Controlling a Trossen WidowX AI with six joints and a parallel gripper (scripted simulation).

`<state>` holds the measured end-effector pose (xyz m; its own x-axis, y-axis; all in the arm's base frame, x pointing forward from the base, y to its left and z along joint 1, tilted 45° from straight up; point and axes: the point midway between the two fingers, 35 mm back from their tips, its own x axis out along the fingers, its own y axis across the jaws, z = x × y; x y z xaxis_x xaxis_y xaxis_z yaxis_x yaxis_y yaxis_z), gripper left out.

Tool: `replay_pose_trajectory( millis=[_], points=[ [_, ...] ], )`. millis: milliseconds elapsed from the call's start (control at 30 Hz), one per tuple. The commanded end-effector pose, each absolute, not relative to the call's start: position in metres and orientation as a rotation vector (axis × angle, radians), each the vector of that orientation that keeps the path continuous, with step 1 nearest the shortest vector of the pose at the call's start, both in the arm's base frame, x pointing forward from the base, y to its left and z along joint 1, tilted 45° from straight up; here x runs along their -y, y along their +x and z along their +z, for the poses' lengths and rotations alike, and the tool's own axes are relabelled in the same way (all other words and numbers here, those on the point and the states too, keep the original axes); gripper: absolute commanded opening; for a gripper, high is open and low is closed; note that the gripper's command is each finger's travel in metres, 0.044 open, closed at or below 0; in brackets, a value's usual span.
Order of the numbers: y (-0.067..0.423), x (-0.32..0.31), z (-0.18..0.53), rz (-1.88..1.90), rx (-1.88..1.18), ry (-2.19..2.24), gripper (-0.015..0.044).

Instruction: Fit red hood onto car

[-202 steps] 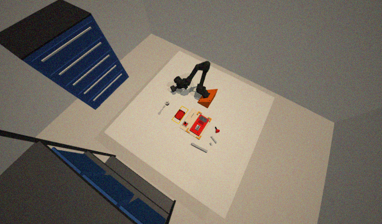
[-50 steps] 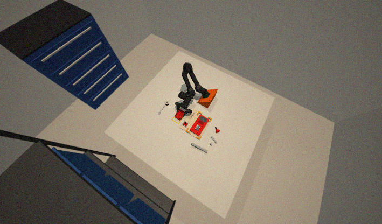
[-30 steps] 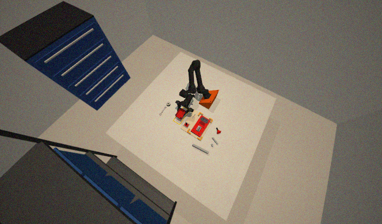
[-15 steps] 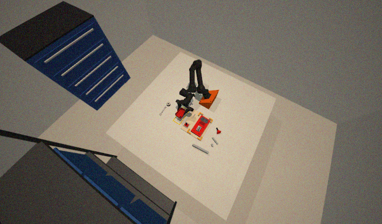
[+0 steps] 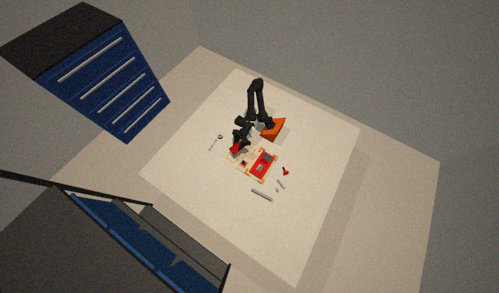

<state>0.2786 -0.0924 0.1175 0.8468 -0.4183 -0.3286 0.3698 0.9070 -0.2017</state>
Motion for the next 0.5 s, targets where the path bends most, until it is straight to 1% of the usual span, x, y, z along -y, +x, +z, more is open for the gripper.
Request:
replay_pose_trajectory(
  millis=[0, 467],
  points=[
    [0.2789, 0.0922, 0.1178, -0.436, -0.349, -0.024, 0.0000],
    [0.2789, 0.0923, 0.1177, -0.510, -0.239, 0.438, 0.0000]
  ],
)
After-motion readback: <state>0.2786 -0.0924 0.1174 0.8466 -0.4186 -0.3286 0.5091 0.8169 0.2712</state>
